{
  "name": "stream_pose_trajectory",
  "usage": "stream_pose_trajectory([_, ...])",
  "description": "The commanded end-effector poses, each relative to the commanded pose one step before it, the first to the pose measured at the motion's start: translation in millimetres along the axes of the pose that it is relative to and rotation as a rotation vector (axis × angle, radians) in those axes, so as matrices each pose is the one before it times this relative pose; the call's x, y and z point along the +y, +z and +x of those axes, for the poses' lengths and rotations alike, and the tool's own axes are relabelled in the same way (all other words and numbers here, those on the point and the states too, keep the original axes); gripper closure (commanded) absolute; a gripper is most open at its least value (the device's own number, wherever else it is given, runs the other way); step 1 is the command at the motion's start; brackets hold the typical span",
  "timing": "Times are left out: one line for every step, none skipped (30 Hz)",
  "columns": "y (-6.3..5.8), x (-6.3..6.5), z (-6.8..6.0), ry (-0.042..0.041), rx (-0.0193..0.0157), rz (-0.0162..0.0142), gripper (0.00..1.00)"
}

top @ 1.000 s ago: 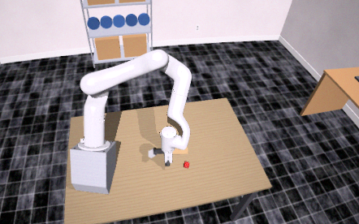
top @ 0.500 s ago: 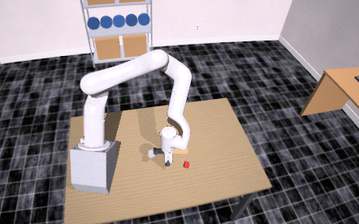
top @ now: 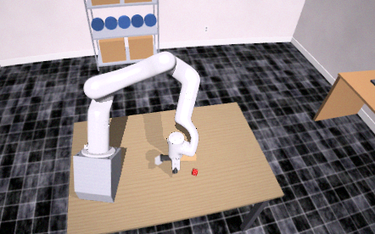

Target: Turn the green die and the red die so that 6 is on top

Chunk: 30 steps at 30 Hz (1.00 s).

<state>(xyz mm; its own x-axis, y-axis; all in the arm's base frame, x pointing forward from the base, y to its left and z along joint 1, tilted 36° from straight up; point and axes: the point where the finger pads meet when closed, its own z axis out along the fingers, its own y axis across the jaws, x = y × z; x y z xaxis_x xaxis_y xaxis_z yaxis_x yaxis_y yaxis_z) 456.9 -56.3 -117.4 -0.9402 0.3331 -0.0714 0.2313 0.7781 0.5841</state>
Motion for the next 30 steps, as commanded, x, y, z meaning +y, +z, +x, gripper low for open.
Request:
stream_pose_trajectory([-7.09,-0.09,-0.81,-0.00026,-0.00148,0.00015,0.73])
stream_pose_trajectory([-4.49,0.0,0.0,0.0,0.0,0.0,0.73])
stream_pose_trajectory([-5.5,0.0,0.0,0.0,0.0,0.0,0.73])
stream_pose_trajectory([-6.37,0.0,0.0,0.0,0.0,0.00001,0.73])
stream_pose_trajectory([-7.02,0.0,-0.01,0.0,0.0,-0.00001,0.73])
stream_pose_trajectory([-7.49,0.0,0.0,0.0,0.0,0.00001,0.73])
stream_pose_trajectory([-7.72,0.0,0.0,0.0,0.0,-0.00001,0.73])
stream_pose_trajectory([-7.74,0.0,0.0,0.0,0.0,0.0,0.73])
stream_pose_trajectory([-7.56,0.0,0.0,0.0,0.0,0.00001,0.73])
stream_pose_trajectory([-7.18,0.0,0.0,0.0,0.0,-0.00001,0.73])
stream_pose_trajectory([-6.66,0.0,0.0,0.0,0.0,0.0,0.73])
stream_pose_trajectory([-5.99,0.0,0.0,0.0,0.0,0.0,0.73])
stream_pose_trajectory([-5.21,0.0,0.0,0.0,0.0,0.0,0.73])
stream_pose_trajectory([-4.36,0.0,0.0,0.0,0.0,0.0,0.73])
stream_pose_trajectory([0.0,0.0,0.0,0.0,0.0,0.0,0.73])
stream_pose_trajectory([0.0,0.0,0.0,0.0,0.0,0.0,0.73])
stream_pose_trajectory([-3.45,0.0,0.0,0.0,0.0,0.0,0.73])
stream_pose_trajectory([-2.55,0.0,0.0,0.0,0.0,0.0,0.73])
stream_pose_trajectory([-1.7,0.0,0.0,0.0,0.0,0.0,0.73])
stream_pose_trajectory([-0.96,0.0,0.0,0.0,0.0,0.00001,0.73])
stream_pose_trajectory([-0.39,0.0,0.0,0.0,0.0,0.0,0.73])
stream_pose_trajectory([-0.06,0.0,0.0,0.0,0.0,0.0,0.73])
stream_pose_trajectory([0.0,0.0,0.0,0.0,0.0,0.0,0.73])
stream_pose_trajectory([0.0,0.0,0.0,0.0,0.0,0.0,0.73])
stream_pose_trajectory([0.0,0.0,0.0,0.0,0.0,0.0,0.73])
stream_pose_trajectory([0.0,0.0,0.0,0.0,0.0,0.0,0.73])
stream_pose_trajectory([0.0,0.0,0.0,0.0,0.0,0.0,0.73])
stream_pose_trajectory([0.0,0.0,0.0,0.0,0.0,0.0,0.73])
stream_pose_trajectory([-0.08,1.37,-0.55,-0.00291,0.00003,0.00022,0.73])
stream_pose_trajectory([-0.43,7.74,-3.03,-0.01637,0.00013,0.00114,0.73])
